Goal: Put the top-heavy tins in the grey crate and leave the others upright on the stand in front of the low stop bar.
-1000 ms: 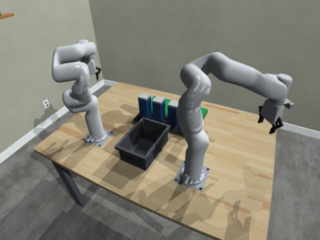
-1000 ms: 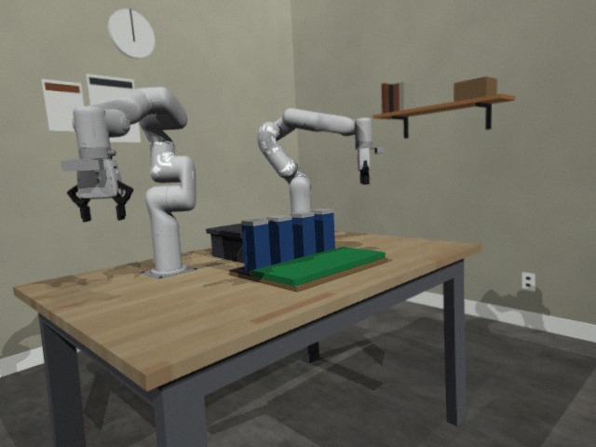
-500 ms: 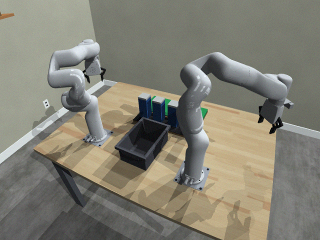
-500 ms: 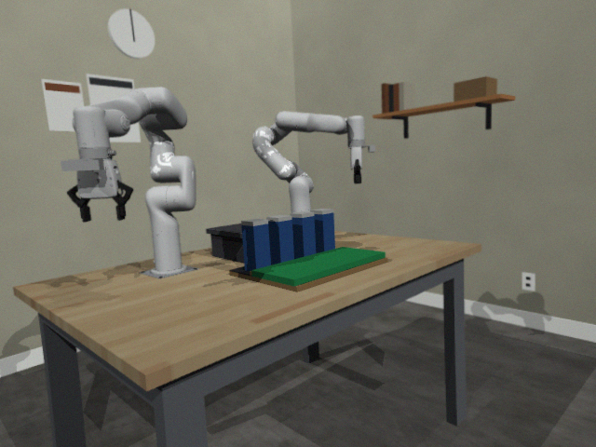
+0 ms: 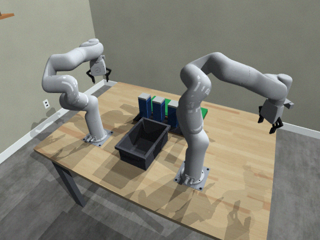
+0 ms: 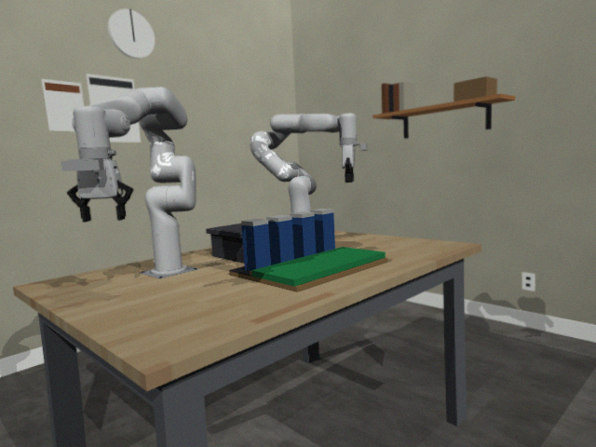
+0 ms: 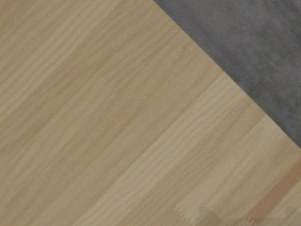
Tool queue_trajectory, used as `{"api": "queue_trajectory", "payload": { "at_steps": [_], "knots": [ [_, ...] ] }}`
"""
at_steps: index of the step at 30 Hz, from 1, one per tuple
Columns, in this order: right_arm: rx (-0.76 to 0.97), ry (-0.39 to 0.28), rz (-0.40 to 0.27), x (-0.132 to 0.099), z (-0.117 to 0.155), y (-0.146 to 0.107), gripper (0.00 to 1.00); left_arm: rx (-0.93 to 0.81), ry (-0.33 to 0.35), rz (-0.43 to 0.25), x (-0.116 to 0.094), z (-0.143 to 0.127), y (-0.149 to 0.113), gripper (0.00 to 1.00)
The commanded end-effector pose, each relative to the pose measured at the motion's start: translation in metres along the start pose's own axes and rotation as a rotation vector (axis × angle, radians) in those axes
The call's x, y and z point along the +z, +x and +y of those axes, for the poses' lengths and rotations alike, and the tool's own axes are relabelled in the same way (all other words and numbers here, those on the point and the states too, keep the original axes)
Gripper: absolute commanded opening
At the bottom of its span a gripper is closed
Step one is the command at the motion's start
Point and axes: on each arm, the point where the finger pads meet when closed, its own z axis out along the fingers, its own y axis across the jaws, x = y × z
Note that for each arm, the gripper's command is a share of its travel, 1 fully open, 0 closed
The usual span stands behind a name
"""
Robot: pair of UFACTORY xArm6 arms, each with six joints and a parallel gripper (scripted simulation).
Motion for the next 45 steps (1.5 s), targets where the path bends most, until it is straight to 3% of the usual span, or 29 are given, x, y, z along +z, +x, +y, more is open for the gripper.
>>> {"api": "queue_trajectory", "payload": {
  "at_steps": [1, 7, 17, 24, 34, 41, 45],
  "knots": [
    [0.0, 0.0, 0.004, -0.002, 0.0, 0.001, 1.0, 0.007, 0.0, 0.005, -0.003, 0.005, -0.003, 1.0],
    [0.0, 0.0, 0.004, -0.002, 0.0, 0.001, 1.0, 0.071, -0.002, 0.004, -0.01, 0.041, -0.032, 1.0],
    [0.0, 0.0, 0.004, -0.002, 0.0, 0.001, 1.0, 0.079, -0.002, 0.002, -0.01, 0.045, -0.036, 1.0],
    [0.0, 0.0, 0.004, -0.002, 0.0, 0.001, 1.0, 0.148, -0.003, 0.003, -0.018, 0.084, -0.066, 1.0],
    [0.0, 0.0, 0.004, -0.002, 0.0, 0.001, 1.0, 0.156, -0.005, 0.004, -0.02, 0.088, -0.07, 1.0],
    [0.0, 0.0, 0.004, -0.002, 0.0, 0.001, 1.0, 0.224, -0.006, 0.003, -0.027, 0.127, -0.101, 1.0],
    [0.0, 0.0, 0.004, -0.002, 0.0, 0.001, 1.0, 0.23, -0.006, 0.003, -0.028, 0.13, -0.104, 1.0]
  ]
}}
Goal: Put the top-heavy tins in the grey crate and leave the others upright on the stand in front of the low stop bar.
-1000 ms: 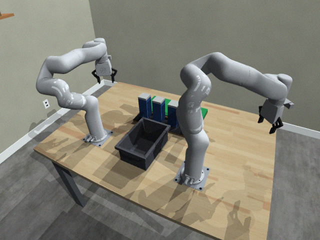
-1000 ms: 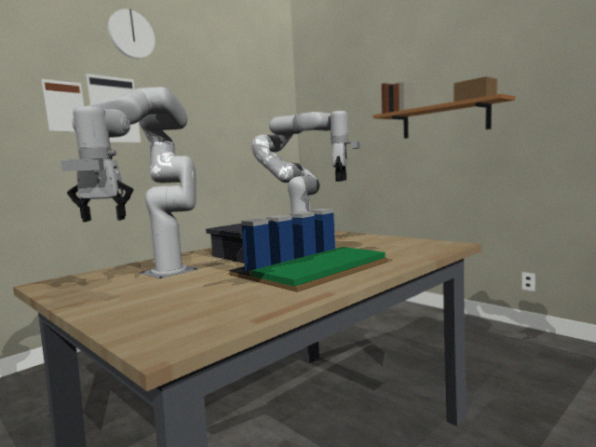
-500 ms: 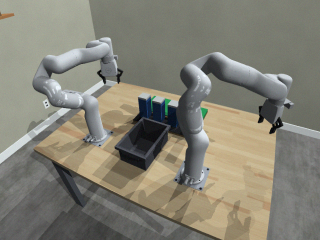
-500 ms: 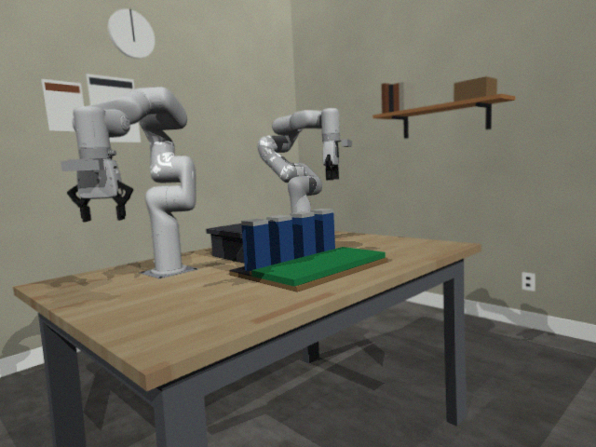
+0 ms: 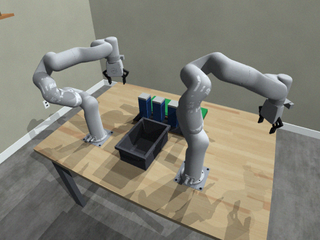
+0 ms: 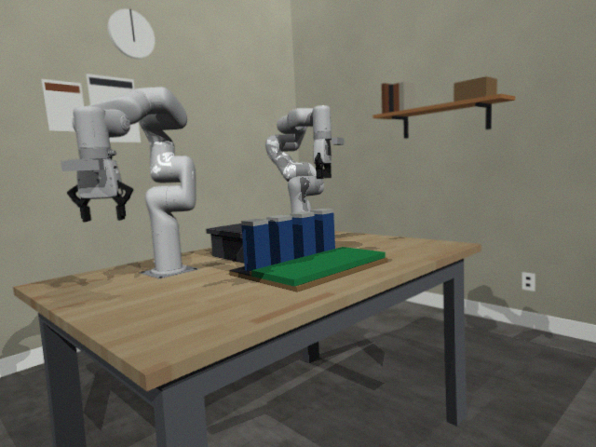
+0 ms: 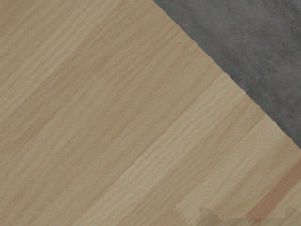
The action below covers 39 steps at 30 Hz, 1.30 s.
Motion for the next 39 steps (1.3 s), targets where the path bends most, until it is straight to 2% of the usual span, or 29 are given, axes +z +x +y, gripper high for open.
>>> {"api": "queue_trajectory", "payload": {
  "at_steps": [1, 7, 14, 24, 31, 39],
  "knots": [
    [0.0, 0.0, 0.004, -0.002, 0.0, 0.001, 1.0, 0.009, 0.002, 0.005, -0.003, 0.01, -0.003, 1.0],
    [0.0, 0.0, 0.004, -0.002, 0.0, 0.001, 1.0, 0.016, 0.002, 0.004, -0.003, 0.014, -0.006, 1.0],
    [0.0, 0.0, 0.004, -0.002, 0.0, 0.001, 1.0, 0.083, 0.001, 0.003, -0.011, 0.058, -0.027, 1.0],
    [0.0, 0.0, 0.004, -0.002, 0.0, 0.001, 1.0, 0.091, 0.002, 0.003, -0.011, 0.064, -0.03, 1.0],
    [0.0, 0.0, 0.004, -0.002, 0.0, 0.001, 1.0, 0.158, 0.001, 0.002, -0.019, 0.108, -0.052, 1.0],
    [0.0, 0.0, 0.004, -0.002, 0.0, 0.001, 1.0, 0.16, 0.001, 0.002, -0.019, 0.109, -0.053, 1.0]
  ]
}}
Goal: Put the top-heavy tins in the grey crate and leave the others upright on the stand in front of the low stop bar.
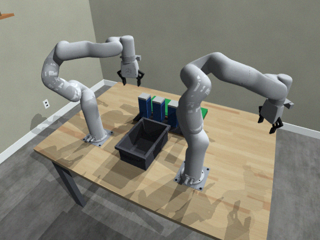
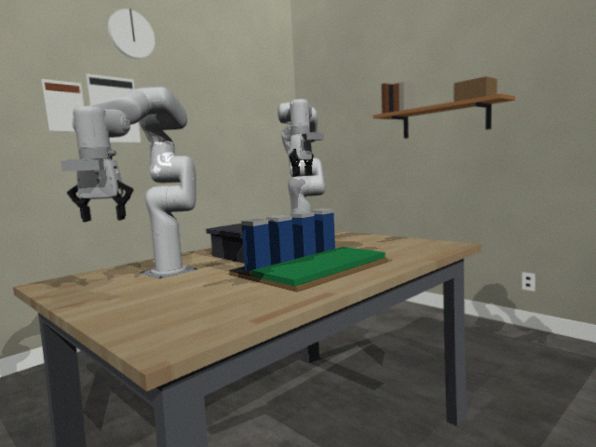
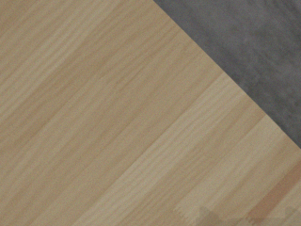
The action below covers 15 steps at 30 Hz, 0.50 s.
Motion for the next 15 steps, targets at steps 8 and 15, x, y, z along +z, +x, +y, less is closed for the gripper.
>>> {"api": "queue_trajectory", "payload": {
  "at_steps": [8, 15],
  "knots": [
    [0.0, 0.0, 0.004, -0.002, 0.0, 0.001, 1.0, 0.07, -0.002, 0.002, -0.009, 0.051, -0.015, 1.0],
    [0.0, 0.0, 0.004, -0.002, 0.0, 0.001, 1.0, 0.076, -0.002, 0.002, -0.01, 0.056, -0.017, 1.0]
  ]
}}
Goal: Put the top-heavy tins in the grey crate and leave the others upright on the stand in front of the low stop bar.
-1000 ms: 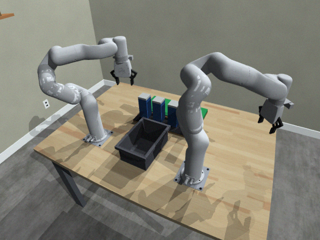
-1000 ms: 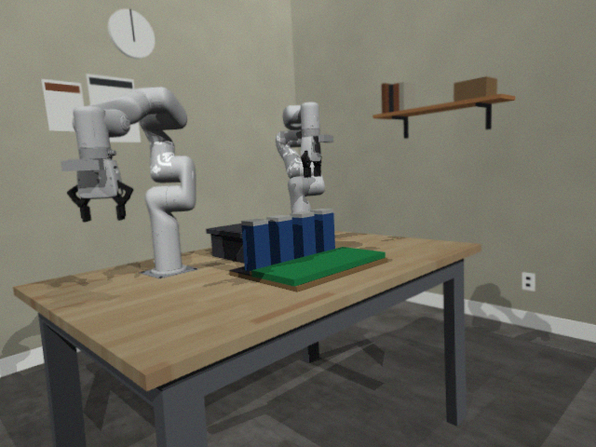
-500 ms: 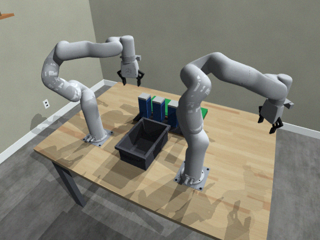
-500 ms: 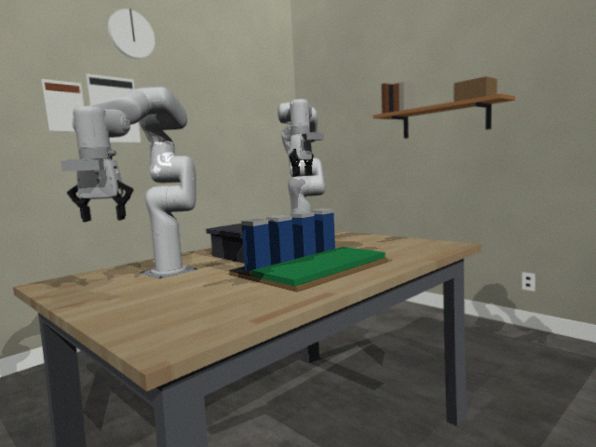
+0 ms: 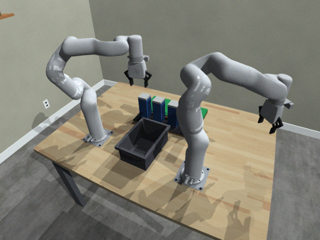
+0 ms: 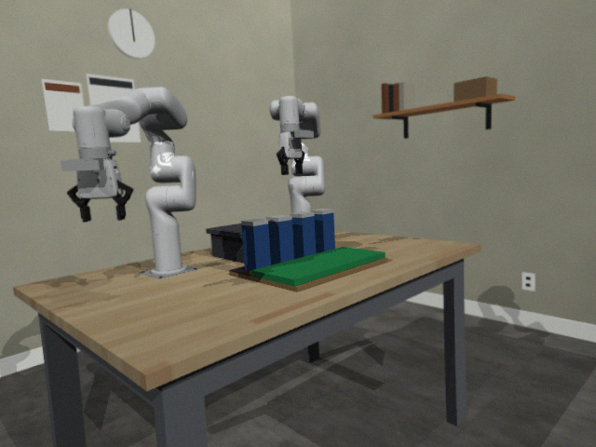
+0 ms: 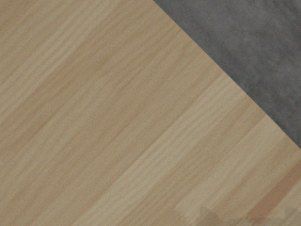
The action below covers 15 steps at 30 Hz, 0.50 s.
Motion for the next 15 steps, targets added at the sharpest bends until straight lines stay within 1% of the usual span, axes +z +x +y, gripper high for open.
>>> {"api": "queue_trajectory", "payload": {
  "at_steps": [1, 4, 10, 12, 15],
  "knots": [
    [0.0, 0.0, 0.004, -0.002, 0.0, 0.001, 1.0, 0.004, -0.003, 0.003, -0.002, 0.004, 0.0, 1.0],
    [0.0, 0.0, 0.004, -0.002, 0.0, 0.001, 1.0, 0.009, -0.004, 0.004, -0.002, 0.009, -0.001, 1.0],
    [0.0, 0.0, 0.004, -0.002, 0.0, 0.001, 1.0, 0.07, -0.002, 0.003, -0.01, 0.054, -0.012, 1.0],
    [0.0, 0.0, 0.004, -0.002, 0.0, 0.001, 1.0, 0.077, -0.002, 0.003, -0.01, 0.058, -0.013, 1.0],
    [0.0, 0.0, 0.004, -0.002, 0.0, 0.001, 1.0, 0.077, -0.002, 0.003, -0.01, 0.058, -0.013, 1.0]
  ]
}}
